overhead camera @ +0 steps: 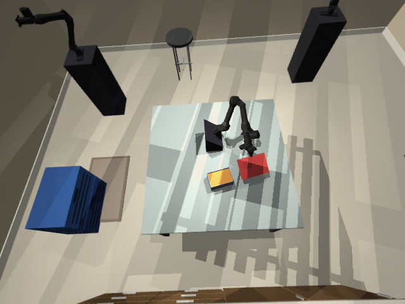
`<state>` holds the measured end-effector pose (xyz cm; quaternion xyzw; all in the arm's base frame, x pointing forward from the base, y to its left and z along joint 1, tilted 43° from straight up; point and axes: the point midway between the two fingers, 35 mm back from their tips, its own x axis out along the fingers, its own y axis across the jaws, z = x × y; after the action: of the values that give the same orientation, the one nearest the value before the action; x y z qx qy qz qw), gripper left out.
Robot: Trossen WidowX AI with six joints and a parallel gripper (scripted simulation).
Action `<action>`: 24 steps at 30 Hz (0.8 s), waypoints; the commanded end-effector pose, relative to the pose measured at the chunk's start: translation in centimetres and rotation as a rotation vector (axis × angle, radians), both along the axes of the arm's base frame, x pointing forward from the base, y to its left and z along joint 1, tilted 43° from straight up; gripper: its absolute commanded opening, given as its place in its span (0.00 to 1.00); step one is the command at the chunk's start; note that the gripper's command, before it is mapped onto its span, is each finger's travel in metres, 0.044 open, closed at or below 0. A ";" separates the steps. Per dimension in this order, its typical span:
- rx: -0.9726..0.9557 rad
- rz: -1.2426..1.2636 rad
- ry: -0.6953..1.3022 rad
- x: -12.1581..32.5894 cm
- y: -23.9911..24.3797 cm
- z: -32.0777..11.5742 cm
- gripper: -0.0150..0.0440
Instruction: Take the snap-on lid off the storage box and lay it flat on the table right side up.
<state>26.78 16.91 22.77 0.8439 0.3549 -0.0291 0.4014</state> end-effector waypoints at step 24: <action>-0.001 -0.013 0.004 0.2 1.3 -1.8 0.25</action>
<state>26.78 18.23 21.44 0.8443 0.3549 -0.0283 0.4005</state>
